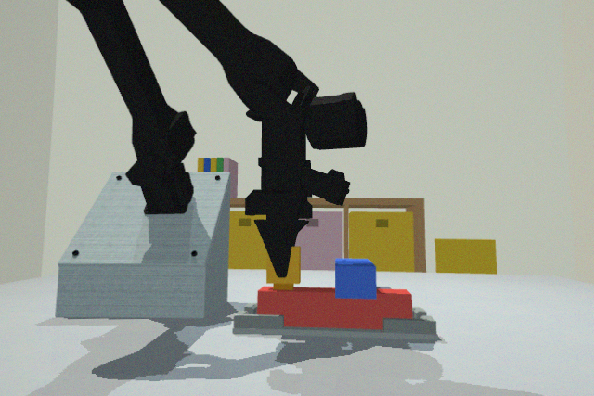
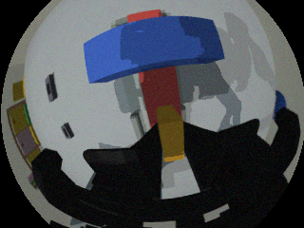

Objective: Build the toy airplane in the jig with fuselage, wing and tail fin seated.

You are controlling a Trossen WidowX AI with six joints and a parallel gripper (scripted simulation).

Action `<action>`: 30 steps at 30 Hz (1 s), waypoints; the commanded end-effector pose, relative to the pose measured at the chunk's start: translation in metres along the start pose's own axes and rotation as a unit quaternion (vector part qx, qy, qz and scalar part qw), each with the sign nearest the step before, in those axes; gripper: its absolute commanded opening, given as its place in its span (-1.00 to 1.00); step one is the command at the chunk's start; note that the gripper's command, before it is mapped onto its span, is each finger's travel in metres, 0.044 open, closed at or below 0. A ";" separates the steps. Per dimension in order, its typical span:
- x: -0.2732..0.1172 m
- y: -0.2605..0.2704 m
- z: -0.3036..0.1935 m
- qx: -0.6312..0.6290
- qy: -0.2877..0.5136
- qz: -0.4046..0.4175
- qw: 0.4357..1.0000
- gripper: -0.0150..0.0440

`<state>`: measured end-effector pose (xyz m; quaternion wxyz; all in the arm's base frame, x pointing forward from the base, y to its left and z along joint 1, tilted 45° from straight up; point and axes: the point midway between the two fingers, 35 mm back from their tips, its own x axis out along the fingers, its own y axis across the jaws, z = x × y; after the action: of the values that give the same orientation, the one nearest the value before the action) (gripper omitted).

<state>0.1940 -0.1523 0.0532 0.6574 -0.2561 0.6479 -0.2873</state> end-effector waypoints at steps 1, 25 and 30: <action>0.000 0.000 0.000 0.000 0.000 0.000 1.000 -0.49; -0.032 0.003 0.005 0.000 0.001 0.008 1.000 0.39; -0.090 0.001 0.002 -0.002 0.003 0.004 1.000 0.39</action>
<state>0.1979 -0.1181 0.0781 0.6556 -0.2519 0.6563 -0.2756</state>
